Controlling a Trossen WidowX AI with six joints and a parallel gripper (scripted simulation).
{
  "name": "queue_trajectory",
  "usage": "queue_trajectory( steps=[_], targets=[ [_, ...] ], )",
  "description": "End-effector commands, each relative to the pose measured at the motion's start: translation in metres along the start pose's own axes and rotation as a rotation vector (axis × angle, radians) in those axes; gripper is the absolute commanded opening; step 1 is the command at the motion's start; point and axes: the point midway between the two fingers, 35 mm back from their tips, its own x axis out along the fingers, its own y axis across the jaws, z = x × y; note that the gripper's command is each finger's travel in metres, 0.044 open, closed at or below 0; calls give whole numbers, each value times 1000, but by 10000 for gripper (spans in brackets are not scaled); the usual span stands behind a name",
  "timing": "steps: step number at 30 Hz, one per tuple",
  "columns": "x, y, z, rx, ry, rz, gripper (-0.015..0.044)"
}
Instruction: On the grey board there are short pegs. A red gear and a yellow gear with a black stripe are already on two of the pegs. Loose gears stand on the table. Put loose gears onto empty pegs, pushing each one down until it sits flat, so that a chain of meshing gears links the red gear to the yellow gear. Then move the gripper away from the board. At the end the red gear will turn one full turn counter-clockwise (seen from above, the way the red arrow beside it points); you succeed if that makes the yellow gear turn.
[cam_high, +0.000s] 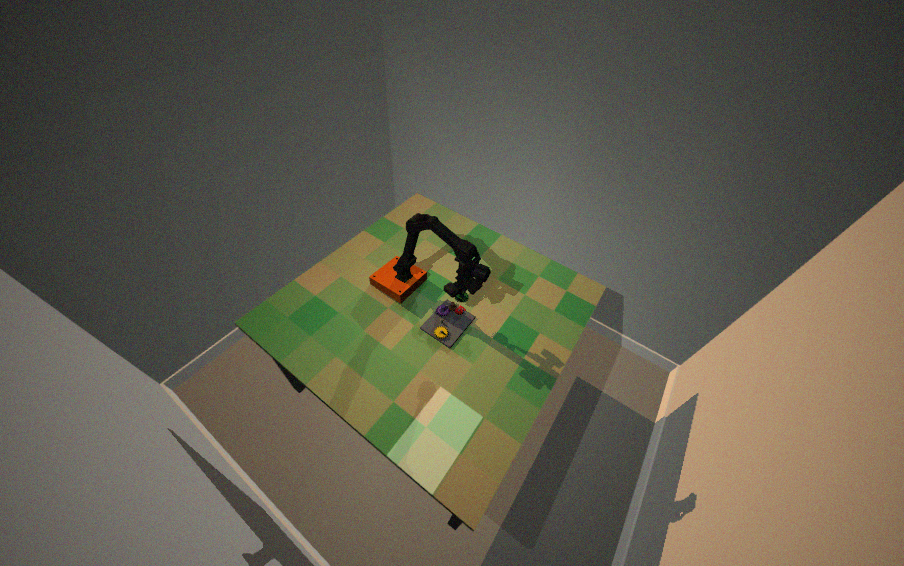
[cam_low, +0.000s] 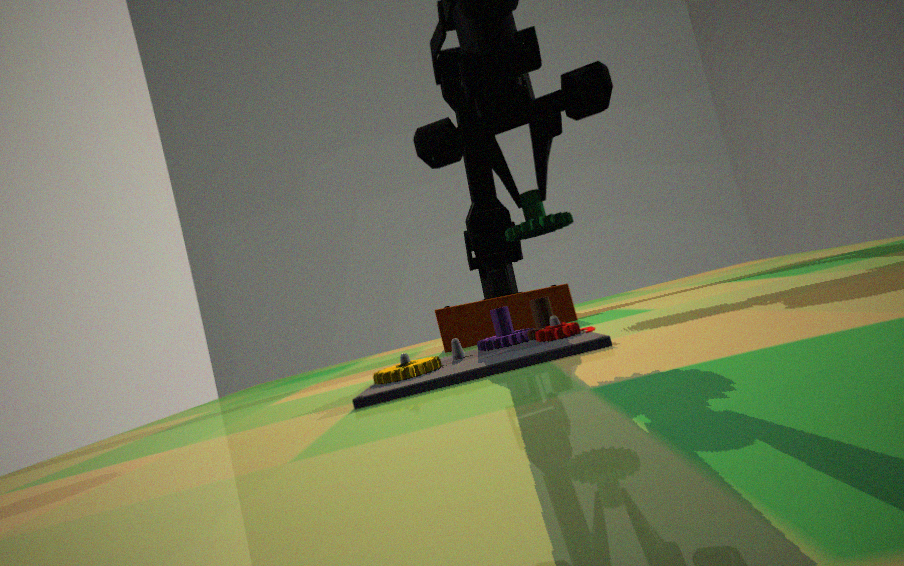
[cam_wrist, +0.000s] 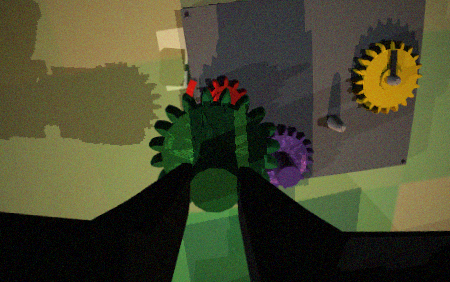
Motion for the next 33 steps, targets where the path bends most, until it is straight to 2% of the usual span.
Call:
queue_trajectory(
  steps=[1,33],
  targets=[
    [6,-10,-1,-4,6,-6,0],
    [43,-90,-4,-4,8,-12,0]
  ],
)
